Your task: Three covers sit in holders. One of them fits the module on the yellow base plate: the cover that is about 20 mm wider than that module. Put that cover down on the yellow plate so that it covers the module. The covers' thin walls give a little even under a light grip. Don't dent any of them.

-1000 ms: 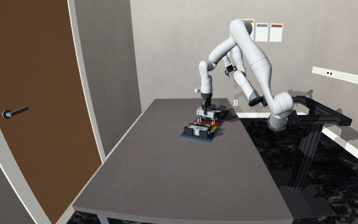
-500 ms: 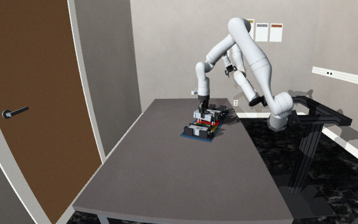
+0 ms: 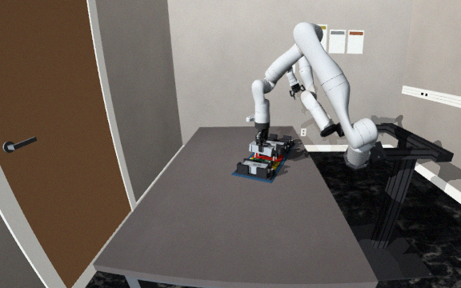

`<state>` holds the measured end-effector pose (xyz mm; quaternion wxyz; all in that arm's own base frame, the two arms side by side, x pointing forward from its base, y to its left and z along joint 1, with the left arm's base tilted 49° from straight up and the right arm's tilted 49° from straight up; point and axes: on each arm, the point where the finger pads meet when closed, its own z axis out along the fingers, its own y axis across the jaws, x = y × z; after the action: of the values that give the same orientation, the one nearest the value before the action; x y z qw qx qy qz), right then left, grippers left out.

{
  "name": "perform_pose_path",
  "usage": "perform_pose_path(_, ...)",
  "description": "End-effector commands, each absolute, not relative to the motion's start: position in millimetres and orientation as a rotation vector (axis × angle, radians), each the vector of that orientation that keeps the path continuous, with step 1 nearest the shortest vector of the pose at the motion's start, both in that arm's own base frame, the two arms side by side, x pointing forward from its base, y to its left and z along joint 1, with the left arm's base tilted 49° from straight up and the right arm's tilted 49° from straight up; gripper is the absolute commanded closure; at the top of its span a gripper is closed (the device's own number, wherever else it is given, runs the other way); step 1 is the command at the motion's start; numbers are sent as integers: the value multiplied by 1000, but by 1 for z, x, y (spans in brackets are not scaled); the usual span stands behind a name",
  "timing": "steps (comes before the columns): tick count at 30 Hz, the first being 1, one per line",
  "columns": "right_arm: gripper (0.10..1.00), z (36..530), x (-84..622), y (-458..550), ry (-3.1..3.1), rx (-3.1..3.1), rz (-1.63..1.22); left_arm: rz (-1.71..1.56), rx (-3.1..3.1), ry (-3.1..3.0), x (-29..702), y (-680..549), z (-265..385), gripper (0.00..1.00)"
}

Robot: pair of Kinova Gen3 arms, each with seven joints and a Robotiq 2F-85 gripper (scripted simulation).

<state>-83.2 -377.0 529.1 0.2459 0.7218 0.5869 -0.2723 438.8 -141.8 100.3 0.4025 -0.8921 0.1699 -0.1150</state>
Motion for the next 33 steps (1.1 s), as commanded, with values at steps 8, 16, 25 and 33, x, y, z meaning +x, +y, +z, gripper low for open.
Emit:
perform_pose_path(8, 100, 530, -84, -377, 1600, 1969, -743, -292, -2254, 432, 438, -144, 99, 1000)
perform_pose_path(16, 100, 530, -84, -377, 1600, 1969, -743, -294, -2256, 434, 436, -150, 94, 1000)
perform_pose_path(25, 100, 530, -84, -377, 1600, 1969, -743, -292, -2252, 437, 437, -148, 95, 1000)
perform_pose_path(33, 100, 530, -84, -377, 1600, 1969, -743, -294, -2256, 434, 435, -153, 91, 1000)
